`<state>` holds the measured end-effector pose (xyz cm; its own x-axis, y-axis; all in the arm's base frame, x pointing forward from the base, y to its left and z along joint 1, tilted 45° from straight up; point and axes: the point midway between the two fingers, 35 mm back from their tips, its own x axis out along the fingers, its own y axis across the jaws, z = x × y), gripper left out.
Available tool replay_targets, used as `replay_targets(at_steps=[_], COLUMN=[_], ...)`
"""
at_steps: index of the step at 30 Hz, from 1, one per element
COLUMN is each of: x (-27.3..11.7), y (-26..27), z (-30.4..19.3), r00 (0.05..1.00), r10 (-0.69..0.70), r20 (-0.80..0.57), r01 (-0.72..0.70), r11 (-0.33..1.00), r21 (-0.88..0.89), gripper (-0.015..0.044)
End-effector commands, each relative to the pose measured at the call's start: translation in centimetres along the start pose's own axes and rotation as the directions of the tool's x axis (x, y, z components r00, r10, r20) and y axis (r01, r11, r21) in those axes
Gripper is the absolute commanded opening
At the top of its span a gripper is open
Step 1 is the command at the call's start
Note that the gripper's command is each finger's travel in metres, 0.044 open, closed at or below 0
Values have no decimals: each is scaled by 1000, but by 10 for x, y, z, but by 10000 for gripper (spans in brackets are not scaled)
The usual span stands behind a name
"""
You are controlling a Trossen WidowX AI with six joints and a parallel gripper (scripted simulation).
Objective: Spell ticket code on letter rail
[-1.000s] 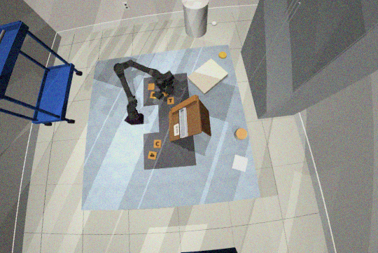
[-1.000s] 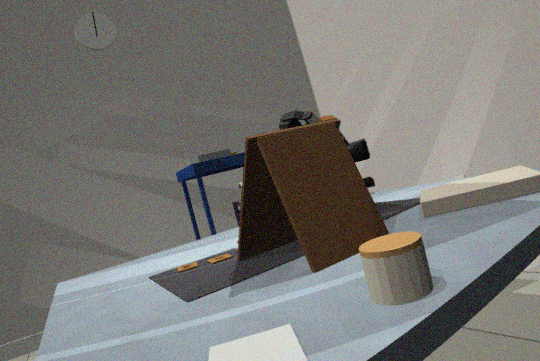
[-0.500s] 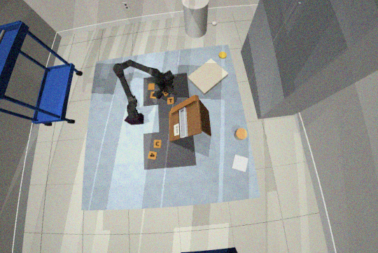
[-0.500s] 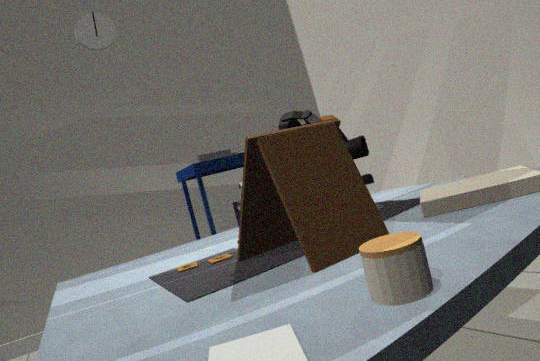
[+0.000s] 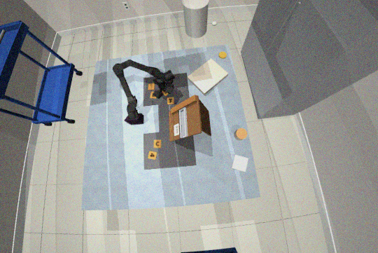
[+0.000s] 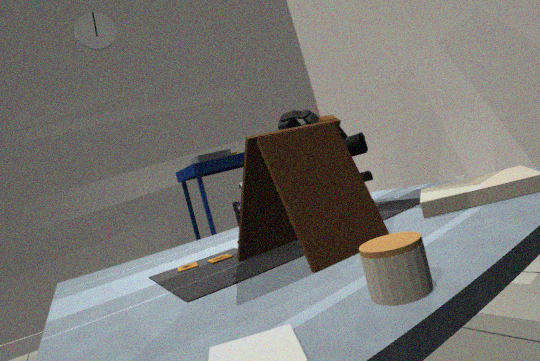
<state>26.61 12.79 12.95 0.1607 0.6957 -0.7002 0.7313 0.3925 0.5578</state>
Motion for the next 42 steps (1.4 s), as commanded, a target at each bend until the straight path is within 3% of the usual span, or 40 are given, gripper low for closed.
replay_targets(at_steps=[1,15,28,42], x=[-3,-11,-59,-137], y=[0,2,16,11], z=[0,8,76,144], r00=[1000,1000,950,799], r10=[1,17,168,274], r20=[-4,24,263,536], r01=[-1,-18,-188,-359], r11=[1000,1000,981,931], r21=[-6,7,55,60], gripper=[0,0,0,0])
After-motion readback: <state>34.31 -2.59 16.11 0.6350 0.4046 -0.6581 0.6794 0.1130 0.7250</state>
